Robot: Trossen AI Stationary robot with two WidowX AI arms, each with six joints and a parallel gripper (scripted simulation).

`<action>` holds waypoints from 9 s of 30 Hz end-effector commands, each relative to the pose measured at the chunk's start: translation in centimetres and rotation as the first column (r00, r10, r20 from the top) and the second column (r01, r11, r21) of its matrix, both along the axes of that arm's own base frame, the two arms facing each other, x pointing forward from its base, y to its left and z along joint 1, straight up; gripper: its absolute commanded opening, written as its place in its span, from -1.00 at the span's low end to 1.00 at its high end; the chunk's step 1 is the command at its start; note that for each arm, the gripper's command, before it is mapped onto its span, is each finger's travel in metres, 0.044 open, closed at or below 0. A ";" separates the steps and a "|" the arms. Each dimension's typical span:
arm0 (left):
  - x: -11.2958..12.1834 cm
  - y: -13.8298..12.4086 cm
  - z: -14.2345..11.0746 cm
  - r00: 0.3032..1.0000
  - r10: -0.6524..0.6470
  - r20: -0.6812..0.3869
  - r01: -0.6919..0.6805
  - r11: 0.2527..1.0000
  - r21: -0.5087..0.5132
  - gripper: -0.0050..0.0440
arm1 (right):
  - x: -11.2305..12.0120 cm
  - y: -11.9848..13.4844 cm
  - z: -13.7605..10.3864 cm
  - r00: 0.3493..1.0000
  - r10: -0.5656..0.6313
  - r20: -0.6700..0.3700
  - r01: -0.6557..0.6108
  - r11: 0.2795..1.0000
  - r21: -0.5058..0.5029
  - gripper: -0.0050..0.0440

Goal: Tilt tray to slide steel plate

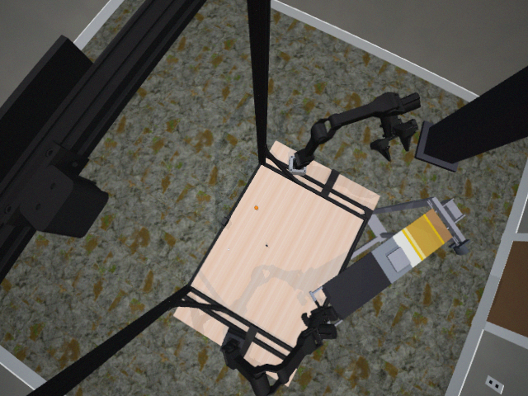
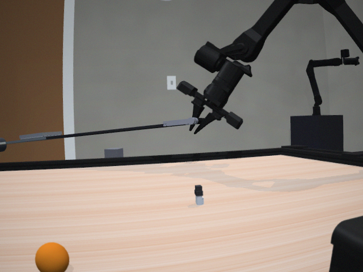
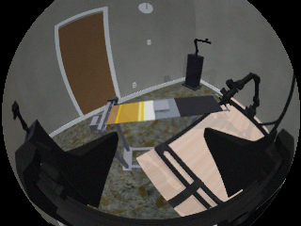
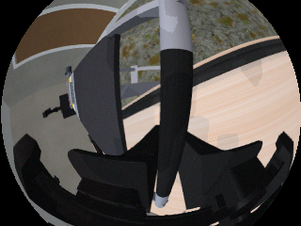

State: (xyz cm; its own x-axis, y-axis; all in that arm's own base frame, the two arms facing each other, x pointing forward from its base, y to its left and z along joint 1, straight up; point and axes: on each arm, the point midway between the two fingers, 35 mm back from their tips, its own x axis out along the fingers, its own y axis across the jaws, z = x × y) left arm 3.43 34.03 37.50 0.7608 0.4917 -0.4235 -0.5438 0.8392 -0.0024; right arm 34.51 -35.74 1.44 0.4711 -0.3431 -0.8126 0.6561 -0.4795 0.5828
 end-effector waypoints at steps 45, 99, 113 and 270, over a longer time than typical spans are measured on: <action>0.0 0.0 0.1 1.000 -0.002 0.000 0.002 1.000 0.003 1.00 | 0.3 -0.3 4.9 0.999 0.000 0.043 0.002 0.999 -0.032 -0.80; 0.0 0.0 0.1 1.000 -0.002 0.000 0.002 1.000 0.003 1.00 | 0.3 -0.3 4.9 0.999 0.000 0.049 0.002 0.999 -0.037 -0.80; 0.0 0.0 0.1 1.000 -0.002 0.000 0.002 1.000 0.003 1.00 | 0.4 -0.4 5.8 0.999 0.000 0.054 0.002 0.999 -0.041 -0.80; 0.0 0.0 0.1 1.000 -0.002 0.000 0.002 1.000 0.003 1.00 | 0.5 -0.5 6.9 0.998 0.001 0.065 0.002 0.999 -0.048 -0.80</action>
